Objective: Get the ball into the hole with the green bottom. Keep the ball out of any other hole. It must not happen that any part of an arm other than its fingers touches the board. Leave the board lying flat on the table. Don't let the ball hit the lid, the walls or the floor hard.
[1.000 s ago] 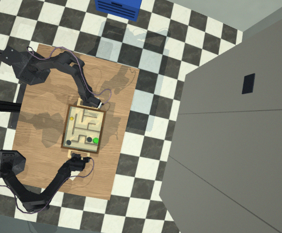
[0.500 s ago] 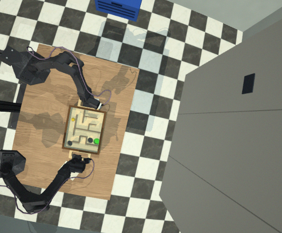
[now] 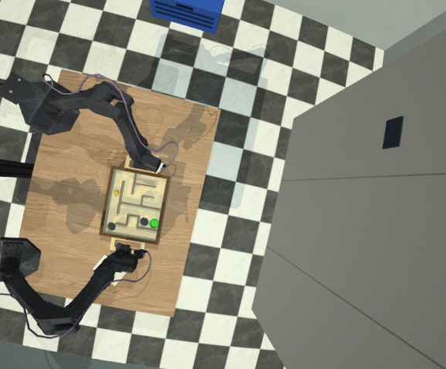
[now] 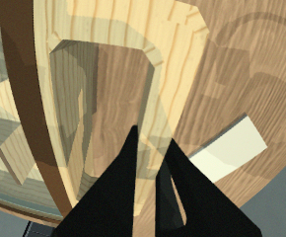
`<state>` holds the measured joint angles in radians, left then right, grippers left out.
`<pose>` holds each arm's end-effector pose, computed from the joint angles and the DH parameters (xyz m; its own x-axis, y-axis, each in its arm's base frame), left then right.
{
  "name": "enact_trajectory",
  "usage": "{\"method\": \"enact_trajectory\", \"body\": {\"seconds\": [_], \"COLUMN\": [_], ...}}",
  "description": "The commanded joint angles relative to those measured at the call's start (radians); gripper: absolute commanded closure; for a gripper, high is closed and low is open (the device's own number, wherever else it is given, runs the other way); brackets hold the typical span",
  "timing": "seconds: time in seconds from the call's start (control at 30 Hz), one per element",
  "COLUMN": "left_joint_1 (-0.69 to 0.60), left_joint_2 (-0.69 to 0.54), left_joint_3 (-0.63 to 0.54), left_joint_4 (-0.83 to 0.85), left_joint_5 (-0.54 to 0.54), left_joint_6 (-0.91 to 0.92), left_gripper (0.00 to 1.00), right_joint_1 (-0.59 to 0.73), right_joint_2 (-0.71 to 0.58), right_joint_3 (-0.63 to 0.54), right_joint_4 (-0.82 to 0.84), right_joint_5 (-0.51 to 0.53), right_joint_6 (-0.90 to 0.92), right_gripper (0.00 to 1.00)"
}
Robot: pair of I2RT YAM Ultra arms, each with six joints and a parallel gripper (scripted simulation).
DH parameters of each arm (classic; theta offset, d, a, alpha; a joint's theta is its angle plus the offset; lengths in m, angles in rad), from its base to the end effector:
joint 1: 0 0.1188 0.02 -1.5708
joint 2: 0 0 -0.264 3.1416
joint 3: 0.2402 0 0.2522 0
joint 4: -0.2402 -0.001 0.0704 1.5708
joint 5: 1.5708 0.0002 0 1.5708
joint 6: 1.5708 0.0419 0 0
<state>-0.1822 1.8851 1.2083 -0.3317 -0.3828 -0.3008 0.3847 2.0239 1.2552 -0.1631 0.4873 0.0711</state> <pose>0.3848 -0.0540 0.1707 -0.7864 -0.1346 -0.6028 -0.2730 0.9512 0.1439 0.3938 0.1393 0.1426 -0.7473 -0.2348 -0.6216 -0.0197 0.9429 -0.3325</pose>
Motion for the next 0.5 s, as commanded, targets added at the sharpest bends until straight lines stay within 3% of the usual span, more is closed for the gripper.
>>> {"method": "enact_trajectory", "body": {"seconds": [0.0,0.03,0.1,0.2,0.23,0.4,0.43,0.47], "left_joint_1": [-0.019,0.016,-0.025,0.018,-0.022,-0.04,-0.049,-0.049], "left_joint_2": [-0.052,-0.061,-0.069,-0.065,-0.065,-0.049,-0.059,-0.054], "left_joint_3": [-0.034,-0.051,-0.063,-0.008,0.011,0.086,0.068,0.069], "left_joint_4": [0.072,0.114,0.095,0.034,-0.038,-0.147,-0.068,-0.081], "left_joint_5": [-0.023,0.02,-0.032,0.03,-0.035,-0.065,-0.095,-0.07], "left_joint_6": [0.022,0.045,0.024,0.039,-0.005,-0.038,-0.036,-0.022], "left_gripper": [1.0,1.0,1.0,1.0,1.0,1.0,1.0,1.0], "right_joint_1": [0.023,0.036,0.027,0.038,0.024,-0.024,-0.026,-0.024], "right_joint_2": [-0.072,-0.083,-0.087,-0.097,-0.089,-0.036,-0.071,-0.067], "right_joint_3": [-0.035,-0.043,-0.062,0.001,0.01,0.072,0.036,0.04], "right_joint_4": [0.08,0.071,0.112,-0.01,-0.014,-0.059,0.066,0.026], "right_joint_5": [0.048,0.086,0.048,0.08,0.002,-0.054,-0.052,-0.028], "right_joint_6": [-0.012,0.001,-0.021,0.016,-0.008,-0.018,-0.045,-0.024], "right_gripper": [1.0,1.0,1.0,1.0,1.0,1.0,1.0,1.0]}}
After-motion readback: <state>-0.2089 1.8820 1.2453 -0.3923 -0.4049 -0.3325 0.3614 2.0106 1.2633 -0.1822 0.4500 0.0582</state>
